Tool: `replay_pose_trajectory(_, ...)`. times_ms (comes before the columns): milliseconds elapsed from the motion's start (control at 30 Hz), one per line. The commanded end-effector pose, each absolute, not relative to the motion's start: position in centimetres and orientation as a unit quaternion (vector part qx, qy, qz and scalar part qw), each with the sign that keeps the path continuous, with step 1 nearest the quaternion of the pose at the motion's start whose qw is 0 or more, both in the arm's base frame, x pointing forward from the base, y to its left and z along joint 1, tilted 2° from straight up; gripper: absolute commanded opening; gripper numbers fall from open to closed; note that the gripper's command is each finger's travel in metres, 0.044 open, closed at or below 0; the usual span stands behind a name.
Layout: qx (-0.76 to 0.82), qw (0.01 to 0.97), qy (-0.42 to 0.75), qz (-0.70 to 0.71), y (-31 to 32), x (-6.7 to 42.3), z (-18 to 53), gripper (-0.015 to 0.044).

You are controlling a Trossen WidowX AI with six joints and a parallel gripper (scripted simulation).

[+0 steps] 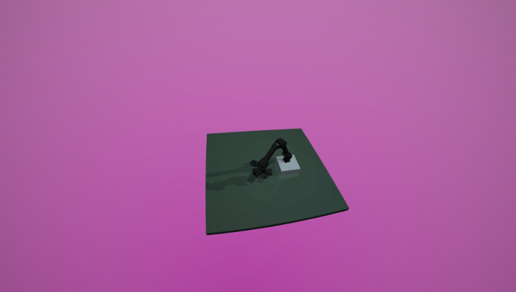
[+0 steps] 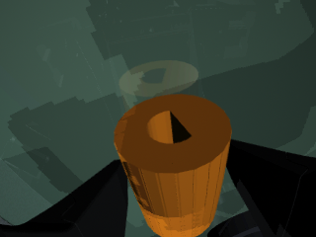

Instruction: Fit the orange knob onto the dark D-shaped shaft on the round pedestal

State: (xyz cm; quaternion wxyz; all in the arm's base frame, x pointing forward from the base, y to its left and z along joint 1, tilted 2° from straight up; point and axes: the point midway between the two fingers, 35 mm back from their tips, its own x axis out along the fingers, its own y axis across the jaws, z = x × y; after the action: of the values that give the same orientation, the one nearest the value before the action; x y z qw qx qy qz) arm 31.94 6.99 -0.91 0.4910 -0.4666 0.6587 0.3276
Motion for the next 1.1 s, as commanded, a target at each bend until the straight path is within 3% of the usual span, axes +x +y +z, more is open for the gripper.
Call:
replay_pose_trajectory(0, -0.464, 0.493, 0.659, 0.328, 7.1, 31.9, -1.0, 0.0213)
replay_pose_trajectory(200, -0.464, 0.493, 0.659, 0.328, 7.1, 31.9, -1.0, 0.0179)
replay_pose_trajectory(1067, -0.391, 0.614, 0.547, 0.414, 4.9, 31.2, 0.3, 0.0179)
